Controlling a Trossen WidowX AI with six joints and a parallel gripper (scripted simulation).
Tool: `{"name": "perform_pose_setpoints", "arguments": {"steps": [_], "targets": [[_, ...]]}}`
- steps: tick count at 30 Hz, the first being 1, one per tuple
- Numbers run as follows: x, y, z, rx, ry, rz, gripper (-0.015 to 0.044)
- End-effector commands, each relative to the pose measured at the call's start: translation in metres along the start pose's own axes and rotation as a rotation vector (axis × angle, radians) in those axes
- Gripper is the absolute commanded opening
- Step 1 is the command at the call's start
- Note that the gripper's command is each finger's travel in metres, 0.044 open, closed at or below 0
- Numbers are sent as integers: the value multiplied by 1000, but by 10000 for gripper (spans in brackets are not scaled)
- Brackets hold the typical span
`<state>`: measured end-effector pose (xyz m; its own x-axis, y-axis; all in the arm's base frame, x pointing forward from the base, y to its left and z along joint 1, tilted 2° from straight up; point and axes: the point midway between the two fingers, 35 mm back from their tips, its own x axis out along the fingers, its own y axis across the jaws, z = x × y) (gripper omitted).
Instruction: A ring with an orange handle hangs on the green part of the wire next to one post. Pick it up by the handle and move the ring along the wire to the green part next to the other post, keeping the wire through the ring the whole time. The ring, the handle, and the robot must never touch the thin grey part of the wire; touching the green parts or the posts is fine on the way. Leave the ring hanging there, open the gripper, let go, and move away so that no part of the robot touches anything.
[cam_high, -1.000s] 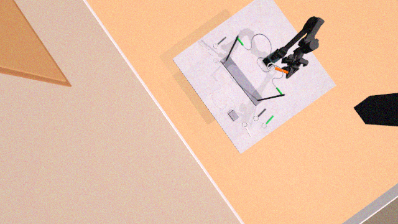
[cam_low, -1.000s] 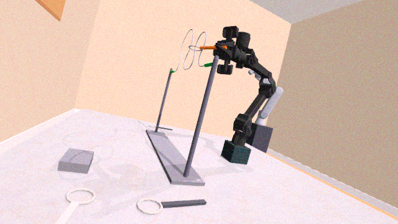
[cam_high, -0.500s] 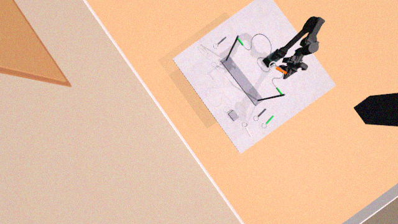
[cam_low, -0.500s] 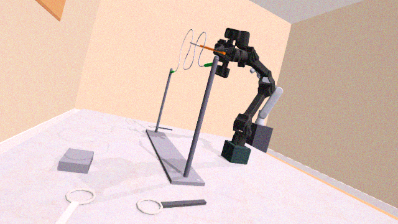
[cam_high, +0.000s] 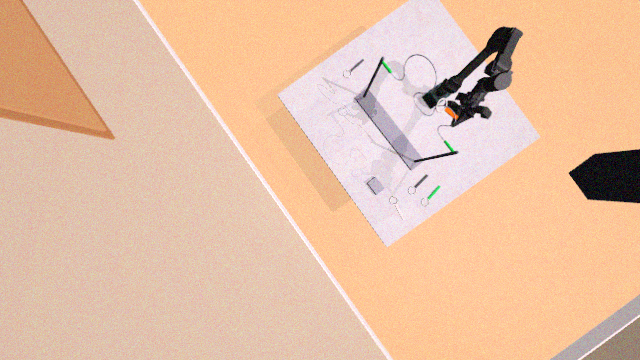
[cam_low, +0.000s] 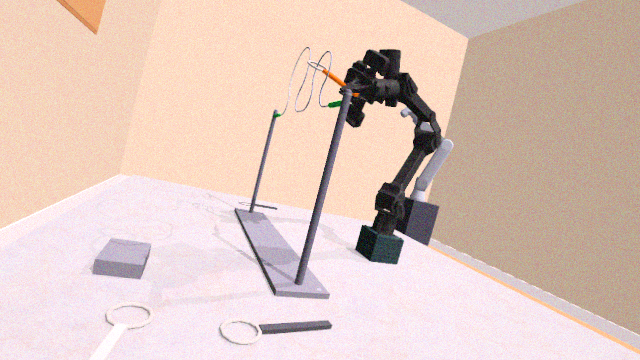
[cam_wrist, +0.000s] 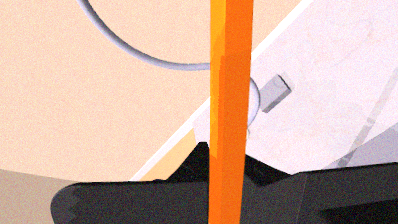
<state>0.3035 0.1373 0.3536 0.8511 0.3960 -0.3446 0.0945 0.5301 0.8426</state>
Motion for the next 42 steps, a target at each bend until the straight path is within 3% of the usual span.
{"name": "perform_pose_setpoints", "arguments": {"steps": [1, 42], "targets": [[1, -2, 1, -69, -11, -36, -150], [-5, -49, 22, -779, -104, -440, -150]]}}
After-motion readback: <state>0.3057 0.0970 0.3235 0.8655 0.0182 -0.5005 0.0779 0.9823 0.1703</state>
